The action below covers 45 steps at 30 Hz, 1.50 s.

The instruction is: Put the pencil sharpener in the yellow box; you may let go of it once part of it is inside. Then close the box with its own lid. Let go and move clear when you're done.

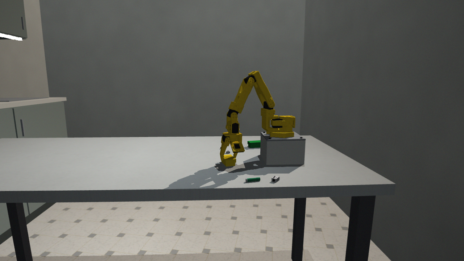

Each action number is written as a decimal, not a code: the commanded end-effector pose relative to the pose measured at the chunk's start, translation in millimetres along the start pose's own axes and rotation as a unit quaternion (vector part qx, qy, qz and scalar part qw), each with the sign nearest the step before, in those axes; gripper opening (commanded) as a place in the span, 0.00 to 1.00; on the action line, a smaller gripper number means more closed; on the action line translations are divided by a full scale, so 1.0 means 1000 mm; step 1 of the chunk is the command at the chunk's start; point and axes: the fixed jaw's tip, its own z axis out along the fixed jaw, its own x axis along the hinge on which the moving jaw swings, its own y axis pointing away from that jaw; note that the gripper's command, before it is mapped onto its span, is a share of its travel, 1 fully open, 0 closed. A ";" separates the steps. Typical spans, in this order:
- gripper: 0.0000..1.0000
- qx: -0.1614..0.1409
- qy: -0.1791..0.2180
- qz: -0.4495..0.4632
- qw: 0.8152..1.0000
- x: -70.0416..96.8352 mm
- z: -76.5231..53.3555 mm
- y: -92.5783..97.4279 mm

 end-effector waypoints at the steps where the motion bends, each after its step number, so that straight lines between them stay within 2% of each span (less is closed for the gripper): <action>1: 0.22 -0.008 0.000 -0.003 1.000 -0.002 0.002 0.004; 30: 0.22 -0.008 0.000 -0.003 1.000 -0.002 0.001 0.004; 45: 0.22 -0.008 0.000 -0.003 1.000 -0.002 -0.014 0.002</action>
